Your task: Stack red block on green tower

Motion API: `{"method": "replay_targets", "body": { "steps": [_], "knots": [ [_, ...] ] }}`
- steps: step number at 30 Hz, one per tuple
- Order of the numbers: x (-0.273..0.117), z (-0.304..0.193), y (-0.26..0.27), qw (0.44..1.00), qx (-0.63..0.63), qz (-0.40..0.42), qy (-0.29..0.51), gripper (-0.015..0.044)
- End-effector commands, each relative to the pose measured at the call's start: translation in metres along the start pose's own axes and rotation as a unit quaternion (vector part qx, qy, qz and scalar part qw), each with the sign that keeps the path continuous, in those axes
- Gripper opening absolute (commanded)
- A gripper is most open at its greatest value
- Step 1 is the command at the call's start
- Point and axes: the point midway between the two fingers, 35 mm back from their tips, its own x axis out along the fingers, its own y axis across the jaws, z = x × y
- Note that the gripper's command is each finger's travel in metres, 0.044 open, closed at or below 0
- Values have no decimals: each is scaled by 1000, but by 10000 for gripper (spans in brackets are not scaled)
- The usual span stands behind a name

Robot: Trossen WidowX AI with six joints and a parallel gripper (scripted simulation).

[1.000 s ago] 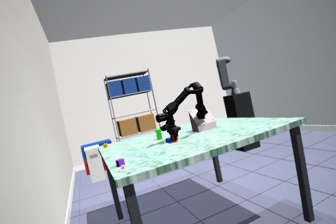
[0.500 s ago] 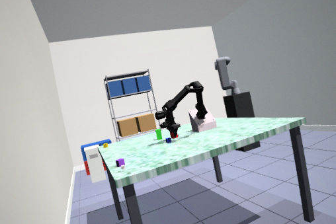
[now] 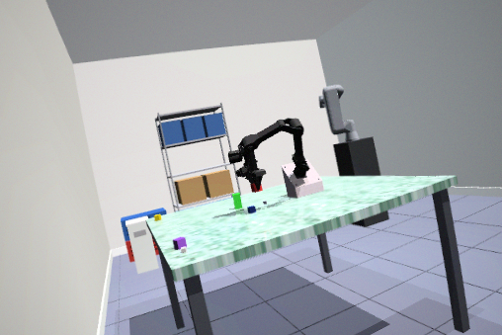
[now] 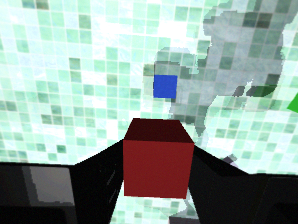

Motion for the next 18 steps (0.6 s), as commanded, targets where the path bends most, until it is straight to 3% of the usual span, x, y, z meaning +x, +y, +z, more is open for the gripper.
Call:
{"method": "replay_targets", "body": {
  "steps": [1, 10, 18],
  "knots": [
    [-15, 1, 1, 1000, -4, -3, -2, 0],
    [-19, 3, -3, 1000, -4, -3, -2, 0],
    [-23, 21, -43, 1000, -4, -10, -3, 0]
  ]
}}
